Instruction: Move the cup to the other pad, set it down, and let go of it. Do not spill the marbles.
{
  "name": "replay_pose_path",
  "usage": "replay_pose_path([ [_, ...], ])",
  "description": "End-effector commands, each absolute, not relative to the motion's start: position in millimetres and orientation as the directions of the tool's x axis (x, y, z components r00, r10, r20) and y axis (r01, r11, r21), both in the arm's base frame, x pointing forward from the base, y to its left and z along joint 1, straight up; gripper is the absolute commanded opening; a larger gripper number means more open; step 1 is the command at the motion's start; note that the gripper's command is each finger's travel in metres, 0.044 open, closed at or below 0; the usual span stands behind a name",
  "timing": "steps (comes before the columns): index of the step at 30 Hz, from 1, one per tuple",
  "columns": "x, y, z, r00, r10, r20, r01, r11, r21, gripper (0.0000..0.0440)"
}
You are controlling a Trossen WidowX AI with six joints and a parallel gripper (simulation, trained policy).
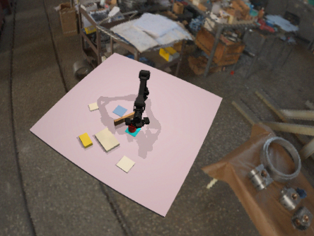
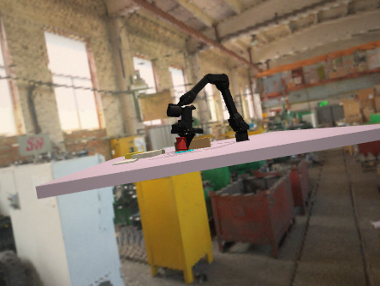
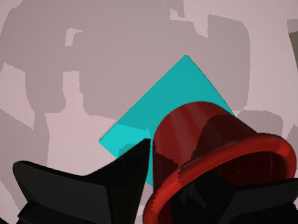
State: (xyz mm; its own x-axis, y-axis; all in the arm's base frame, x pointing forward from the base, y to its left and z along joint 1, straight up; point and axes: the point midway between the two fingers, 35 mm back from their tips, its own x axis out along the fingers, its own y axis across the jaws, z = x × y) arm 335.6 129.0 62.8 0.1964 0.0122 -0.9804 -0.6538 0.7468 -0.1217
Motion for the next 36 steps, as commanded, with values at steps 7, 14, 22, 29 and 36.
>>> replay_pose_path([
  [7,343,134,83,0.268,0.075,-0.960,-0.638,0.760,-0.119,0.0128],
  [14,335,132,96,0.280,0.104,-0.954,-0.638,0.763,-0.104,0.0151],
  [22,328,130,116,0.309,0.140,-0.941,-0.629,0.772,-0.092,0.0189],
  [29,326,130,138,0.355,0.168,-0.920,-0.617,0.781,-0.096,0.0228],
  [36,330,127,161,0.404,0.183,-0.896,-0.598,0.794,-0.107,0.0362],
])
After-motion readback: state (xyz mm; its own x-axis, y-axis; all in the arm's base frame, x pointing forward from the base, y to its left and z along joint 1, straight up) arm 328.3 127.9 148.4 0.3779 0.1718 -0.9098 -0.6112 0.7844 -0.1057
